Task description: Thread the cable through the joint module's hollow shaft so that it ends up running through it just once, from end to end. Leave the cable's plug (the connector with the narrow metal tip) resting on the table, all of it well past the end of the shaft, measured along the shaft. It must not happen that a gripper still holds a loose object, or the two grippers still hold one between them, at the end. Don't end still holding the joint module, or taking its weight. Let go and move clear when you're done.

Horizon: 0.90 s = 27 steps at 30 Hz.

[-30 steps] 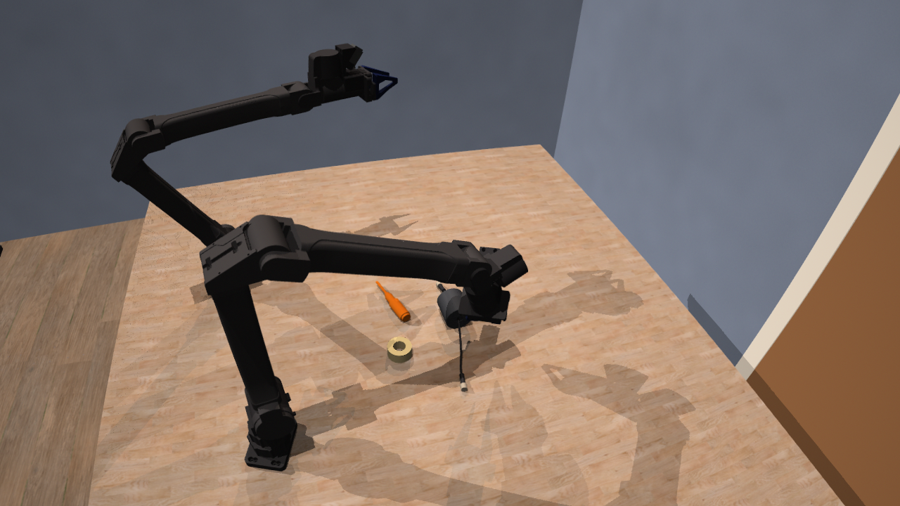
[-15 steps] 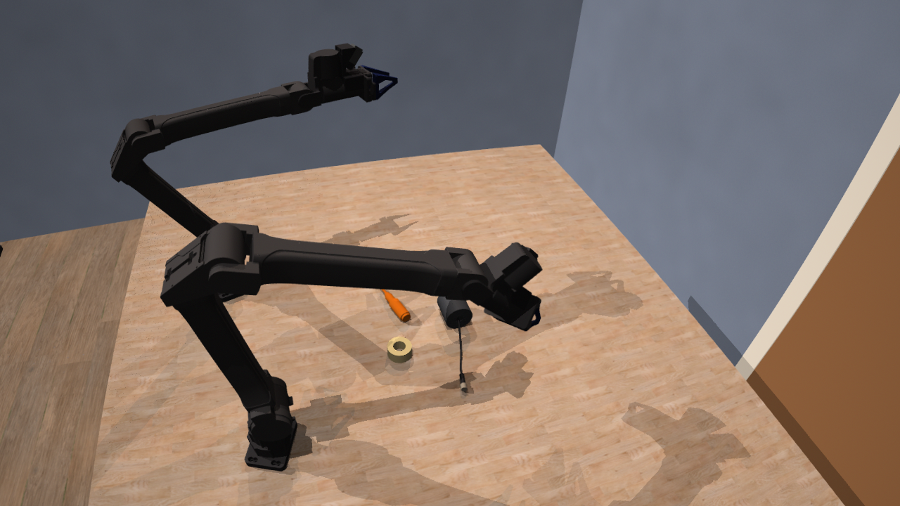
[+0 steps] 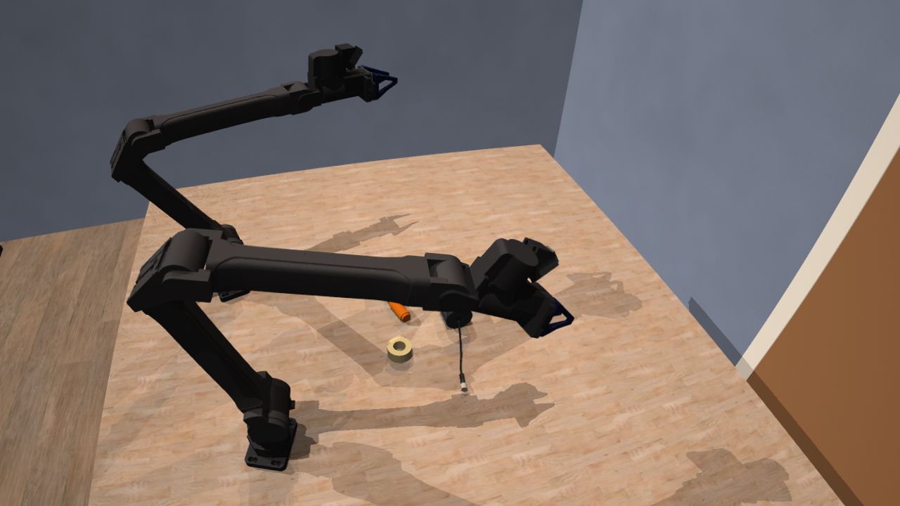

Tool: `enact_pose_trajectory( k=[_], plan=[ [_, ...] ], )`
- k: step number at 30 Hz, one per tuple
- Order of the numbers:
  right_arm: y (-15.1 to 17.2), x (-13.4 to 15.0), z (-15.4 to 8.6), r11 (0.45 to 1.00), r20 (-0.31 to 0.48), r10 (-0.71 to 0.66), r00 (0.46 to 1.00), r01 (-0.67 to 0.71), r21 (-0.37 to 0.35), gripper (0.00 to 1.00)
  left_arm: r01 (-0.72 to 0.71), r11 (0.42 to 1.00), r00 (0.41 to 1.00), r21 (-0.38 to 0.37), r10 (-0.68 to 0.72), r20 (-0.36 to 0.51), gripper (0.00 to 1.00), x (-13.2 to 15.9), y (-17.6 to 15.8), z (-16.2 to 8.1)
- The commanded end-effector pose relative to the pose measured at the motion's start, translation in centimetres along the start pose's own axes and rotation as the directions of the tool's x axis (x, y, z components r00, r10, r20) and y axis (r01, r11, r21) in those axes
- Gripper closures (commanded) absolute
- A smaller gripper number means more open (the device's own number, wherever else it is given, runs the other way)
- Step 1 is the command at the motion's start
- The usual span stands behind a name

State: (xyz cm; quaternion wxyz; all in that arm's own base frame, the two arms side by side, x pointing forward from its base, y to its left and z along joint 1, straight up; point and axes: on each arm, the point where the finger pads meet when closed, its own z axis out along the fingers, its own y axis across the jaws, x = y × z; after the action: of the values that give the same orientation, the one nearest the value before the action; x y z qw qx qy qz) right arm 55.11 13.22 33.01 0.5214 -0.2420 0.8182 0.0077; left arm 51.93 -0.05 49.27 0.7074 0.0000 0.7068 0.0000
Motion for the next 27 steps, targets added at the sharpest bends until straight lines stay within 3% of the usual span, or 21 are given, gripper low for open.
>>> enact_pose_trajectory(
  k=[1,5,8,15,20,22,25,26,27],
  plan=[
    [-4.3,-3.1,-3.3,0.987,0.13,0.119,0.984,-0.132,0.096,0.68,-0.004,1.0,1.0,-0.003,0.004,0.018,0.54,-0.7,0.3,-0.3],
    [-7.6,-4.6,-6.0,0.962,0.228,0.183,0.956,-0.222,0.16,0.68,-0.003,1.0,1.0,-0.003,0.003,0.015,0.54,-0.6,0.3,-0.2],
    [-7.9,-4.6,-5.9,0.957,0.237,0.199,0.951,-0.241,0.163,0.68,-0.003,1.0,1.0,-0.003,0.003,0.015,0.54,-0.6,0.3,-0.2],
    [-13.4,-6.8,-11.8,0.887,0.424,0.27,0.865,-0.394,0.239,0.68,-0.003,1.0,1.0,-0.004,0.003,0.006,0.54,-0.3,0.3,-0.2],
    [-14.5,-7.4,-13.5,0.869,0.475,0.271,0.837,-0.425,0.253,0.68,-0.002,1.0,1.0,-0.004,0.002,0.012,0.54,-0.8,0.3,-0.2],
    [-13.8,-6.5,-11.9,0.876,0.443,0.276,0.853,-0.412,0.249,0.68,-0.002,1.0,1.0,-0.004,0.002,0.012,0.54,-0.8,0.3,-0.2],
    [-13.8,-6.5,-11.6,0.887,0.42,0.259,0.87,-0.386,0.254,0.68,-0.002,1.0,1.0,-0.004,0.002,0.012,0.54,-0.8,0.3,-0.2],
    [-15.1,-8.0,-14.5,0.88,0.456,0.223,0.862,-0.379,0.286,0.68,-0.002,1.0,1.0,-0.004,0.002,0.011,0.54,-0.8,0.3,-0.2],
    [-15.5,-9.3,-15.5,0.879,0.48,0.21,0.852,-0.379,0.29,0.68,-0.002,1.0,1.0,-0.004,0.002,0.011,0.54,-0.8,0.3,-0.2]
  ],
)
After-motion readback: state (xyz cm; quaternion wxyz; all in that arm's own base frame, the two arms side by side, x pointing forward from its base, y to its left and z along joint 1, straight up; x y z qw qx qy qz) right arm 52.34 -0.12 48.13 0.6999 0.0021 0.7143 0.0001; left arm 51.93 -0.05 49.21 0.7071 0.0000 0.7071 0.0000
